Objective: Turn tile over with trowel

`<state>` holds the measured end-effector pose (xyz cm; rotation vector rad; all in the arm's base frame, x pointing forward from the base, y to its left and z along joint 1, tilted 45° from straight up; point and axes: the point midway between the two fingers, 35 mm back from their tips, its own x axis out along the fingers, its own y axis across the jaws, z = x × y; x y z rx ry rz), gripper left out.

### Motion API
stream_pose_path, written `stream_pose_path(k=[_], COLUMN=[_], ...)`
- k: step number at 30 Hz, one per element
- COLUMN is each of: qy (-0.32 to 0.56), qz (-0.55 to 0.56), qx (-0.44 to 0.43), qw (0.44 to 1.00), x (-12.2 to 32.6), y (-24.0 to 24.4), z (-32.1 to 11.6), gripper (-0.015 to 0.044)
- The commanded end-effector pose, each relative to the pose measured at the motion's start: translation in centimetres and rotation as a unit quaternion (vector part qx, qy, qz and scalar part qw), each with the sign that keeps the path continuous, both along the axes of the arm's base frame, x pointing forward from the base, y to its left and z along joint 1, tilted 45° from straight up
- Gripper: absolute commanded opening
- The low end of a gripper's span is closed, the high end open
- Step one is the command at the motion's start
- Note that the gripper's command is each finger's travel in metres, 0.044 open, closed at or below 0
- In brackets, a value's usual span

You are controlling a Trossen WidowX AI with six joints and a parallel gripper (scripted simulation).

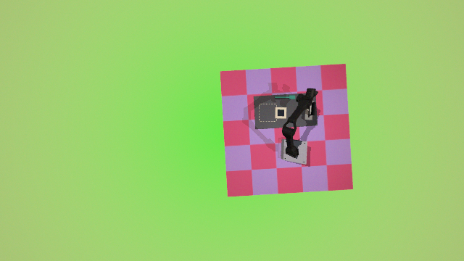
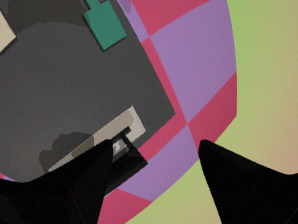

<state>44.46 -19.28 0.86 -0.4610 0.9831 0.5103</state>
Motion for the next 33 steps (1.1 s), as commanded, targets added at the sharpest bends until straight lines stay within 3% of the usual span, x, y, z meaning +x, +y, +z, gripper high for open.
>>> stream_pose_path(k=[1, 17, 33], qy=[0.044, 0.181, 0.302], qz=[-0.04, -0.177, -0.303], qx=[0.055, 0.223, 0.365], qw=[0.997, 0.941, 0.827], x=[-0.6, -3.5, -7.4], y=[-1.0, -3.7, -4.9], z=[-2.2, -8.5, -13.5], gripper=[0.027, 0.027, 0.027])
